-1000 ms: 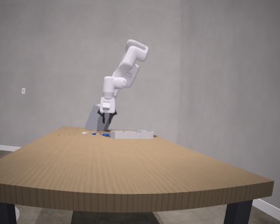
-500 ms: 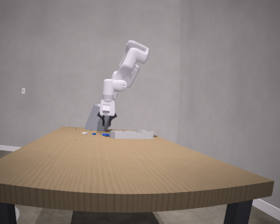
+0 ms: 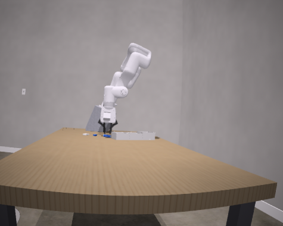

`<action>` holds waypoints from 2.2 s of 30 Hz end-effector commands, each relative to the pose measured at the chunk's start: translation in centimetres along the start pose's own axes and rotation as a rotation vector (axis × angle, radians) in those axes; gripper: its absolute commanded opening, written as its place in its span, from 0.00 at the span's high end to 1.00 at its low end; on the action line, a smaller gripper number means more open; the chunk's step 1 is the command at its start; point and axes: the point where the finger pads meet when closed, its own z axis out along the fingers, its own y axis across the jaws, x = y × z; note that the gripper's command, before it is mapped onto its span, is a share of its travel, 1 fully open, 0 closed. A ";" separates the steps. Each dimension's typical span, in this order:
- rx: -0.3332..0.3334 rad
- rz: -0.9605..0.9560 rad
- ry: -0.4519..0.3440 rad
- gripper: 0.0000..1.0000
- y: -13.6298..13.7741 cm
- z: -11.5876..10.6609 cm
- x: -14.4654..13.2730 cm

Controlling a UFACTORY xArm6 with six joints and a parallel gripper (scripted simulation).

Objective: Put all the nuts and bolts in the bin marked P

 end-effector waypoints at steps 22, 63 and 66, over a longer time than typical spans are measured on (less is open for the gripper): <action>0.000 0.000 0.003 1.00 0.0 1.2 0.0; 0.000 0.000 0.003 1.00 0.0 -2.5 0.0; 0.000 0.000 0.003 1.00 0.0 -2.8 0.0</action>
